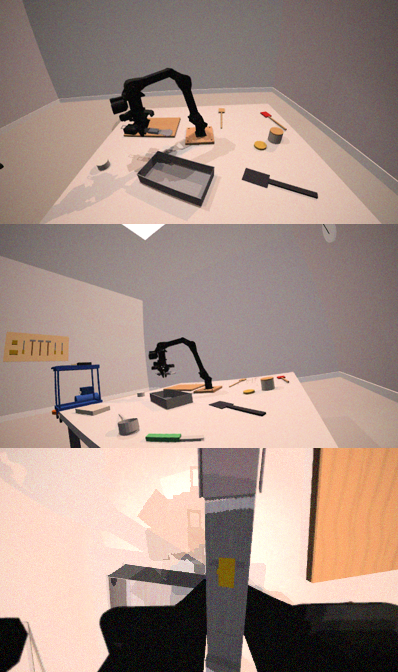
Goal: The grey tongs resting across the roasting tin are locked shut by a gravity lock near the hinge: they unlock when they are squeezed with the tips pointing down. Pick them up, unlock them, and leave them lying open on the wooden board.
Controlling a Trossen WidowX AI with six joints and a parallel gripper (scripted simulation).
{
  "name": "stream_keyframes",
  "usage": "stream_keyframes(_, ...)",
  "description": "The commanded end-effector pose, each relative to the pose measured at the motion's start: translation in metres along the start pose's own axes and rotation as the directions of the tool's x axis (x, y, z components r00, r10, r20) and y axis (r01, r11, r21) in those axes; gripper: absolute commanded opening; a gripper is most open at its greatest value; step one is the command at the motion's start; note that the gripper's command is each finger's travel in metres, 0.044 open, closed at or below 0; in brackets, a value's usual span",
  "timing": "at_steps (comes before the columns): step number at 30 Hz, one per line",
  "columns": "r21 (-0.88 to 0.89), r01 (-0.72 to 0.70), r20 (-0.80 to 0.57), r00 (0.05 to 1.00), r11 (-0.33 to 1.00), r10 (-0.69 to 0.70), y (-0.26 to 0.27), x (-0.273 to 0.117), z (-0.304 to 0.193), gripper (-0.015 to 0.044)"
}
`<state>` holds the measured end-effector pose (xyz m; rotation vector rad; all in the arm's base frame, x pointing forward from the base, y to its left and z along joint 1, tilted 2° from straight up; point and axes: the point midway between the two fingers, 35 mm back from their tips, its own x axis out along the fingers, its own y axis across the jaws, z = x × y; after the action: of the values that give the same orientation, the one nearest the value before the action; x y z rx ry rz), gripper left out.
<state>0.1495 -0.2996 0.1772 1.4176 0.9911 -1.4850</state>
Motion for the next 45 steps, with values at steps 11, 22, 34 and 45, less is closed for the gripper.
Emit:
stream_keyframes(11,0.520,-0.007,0.003,1.000,0.854,0.007,-0.018,-0.008,0.021,-0.0150)
stream_keyframes(22,0.779,-0.006,0.004,1.000,0.627,0.005,-0.030,-0.012,0.033,-0.0150)
stream_keyframes(34,0.680,-0.007,0.006,1.000,0.733,0.003,-0.059,-0.012,0.057,-0.0150)
stream_keyframes(45,0.507,-0.005,0.009,1.000,0.862,0.000,-0.106,-0.012,0.088,-0.0150)
